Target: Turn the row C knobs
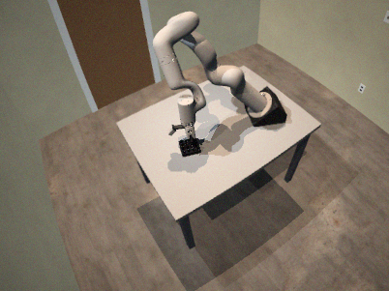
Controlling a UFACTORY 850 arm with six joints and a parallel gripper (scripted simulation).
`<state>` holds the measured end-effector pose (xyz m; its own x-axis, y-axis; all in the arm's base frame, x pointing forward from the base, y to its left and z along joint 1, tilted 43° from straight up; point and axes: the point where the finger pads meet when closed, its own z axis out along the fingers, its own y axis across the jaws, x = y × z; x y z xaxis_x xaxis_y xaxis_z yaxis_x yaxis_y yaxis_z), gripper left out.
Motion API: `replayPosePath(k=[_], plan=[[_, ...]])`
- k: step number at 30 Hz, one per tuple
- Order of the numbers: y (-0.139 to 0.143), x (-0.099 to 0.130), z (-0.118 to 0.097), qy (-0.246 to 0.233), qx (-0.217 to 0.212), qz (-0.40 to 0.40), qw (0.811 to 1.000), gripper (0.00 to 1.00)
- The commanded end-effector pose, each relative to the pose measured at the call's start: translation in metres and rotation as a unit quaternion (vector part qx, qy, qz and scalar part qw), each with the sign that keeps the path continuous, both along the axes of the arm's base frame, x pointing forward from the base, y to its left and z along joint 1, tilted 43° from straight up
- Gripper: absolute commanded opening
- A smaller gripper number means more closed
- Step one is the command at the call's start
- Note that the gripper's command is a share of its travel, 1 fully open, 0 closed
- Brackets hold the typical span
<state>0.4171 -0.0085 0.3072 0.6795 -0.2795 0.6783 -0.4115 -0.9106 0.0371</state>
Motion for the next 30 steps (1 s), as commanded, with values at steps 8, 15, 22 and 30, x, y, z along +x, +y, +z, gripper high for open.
replayPosePath(k=[8,15,22,30], plan=[[-0.0018,0.0041,-0.0042,-0.001,0.000,0.000,1.000,0.19],[-0.0021,0.0047,-0.0049,-0.001,0.000,0.000,1.000,0.19],[-0.0021,0.0047,-0.0050,-0.001,0.000,0.000,1.000,0.19],[-0.0021,0.0047,-0.0050,-0.001,0.000,0.000,1.000,0.19]])
